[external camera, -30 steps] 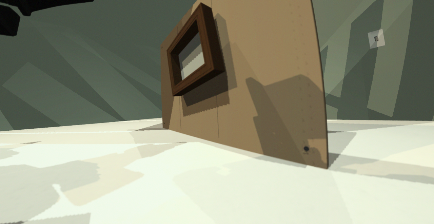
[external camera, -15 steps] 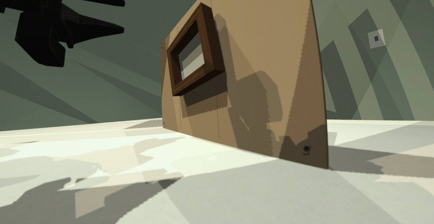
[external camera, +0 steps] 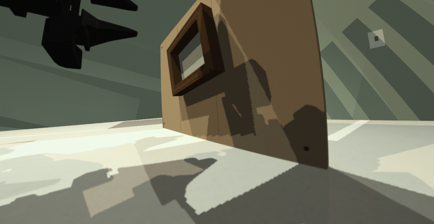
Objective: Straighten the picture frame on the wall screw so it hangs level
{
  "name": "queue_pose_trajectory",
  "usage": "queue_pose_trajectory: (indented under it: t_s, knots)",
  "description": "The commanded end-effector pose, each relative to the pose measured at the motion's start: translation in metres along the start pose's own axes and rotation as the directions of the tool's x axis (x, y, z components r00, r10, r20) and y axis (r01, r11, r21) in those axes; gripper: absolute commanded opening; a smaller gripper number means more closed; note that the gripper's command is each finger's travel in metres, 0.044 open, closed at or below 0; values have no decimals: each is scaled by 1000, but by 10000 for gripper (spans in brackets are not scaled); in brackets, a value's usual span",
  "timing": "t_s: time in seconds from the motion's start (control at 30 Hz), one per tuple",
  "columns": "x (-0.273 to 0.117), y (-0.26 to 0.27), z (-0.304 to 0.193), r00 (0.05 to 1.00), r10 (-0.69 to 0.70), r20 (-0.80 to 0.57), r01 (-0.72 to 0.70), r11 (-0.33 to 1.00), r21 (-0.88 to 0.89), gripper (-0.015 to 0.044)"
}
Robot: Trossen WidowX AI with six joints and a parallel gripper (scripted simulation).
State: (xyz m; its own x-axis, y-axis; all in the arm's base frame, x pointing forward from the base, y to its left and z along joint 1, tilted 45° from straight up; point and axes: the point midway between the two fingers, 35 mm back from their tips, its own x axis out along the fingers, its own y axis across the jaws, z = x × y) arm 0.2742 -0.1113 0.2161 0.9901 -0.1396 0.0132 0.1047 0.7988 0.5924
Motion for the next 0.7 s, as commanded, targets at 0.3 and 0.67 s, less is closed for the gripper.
queue_pose_trajectory:
  t_s: [0.3,0.67]
  knots:
    - [58,1,-2,1000,3,8,-3,1000,-7,260]
    - [59,1,-2,1000,4,8,-3,1000,-7,260]
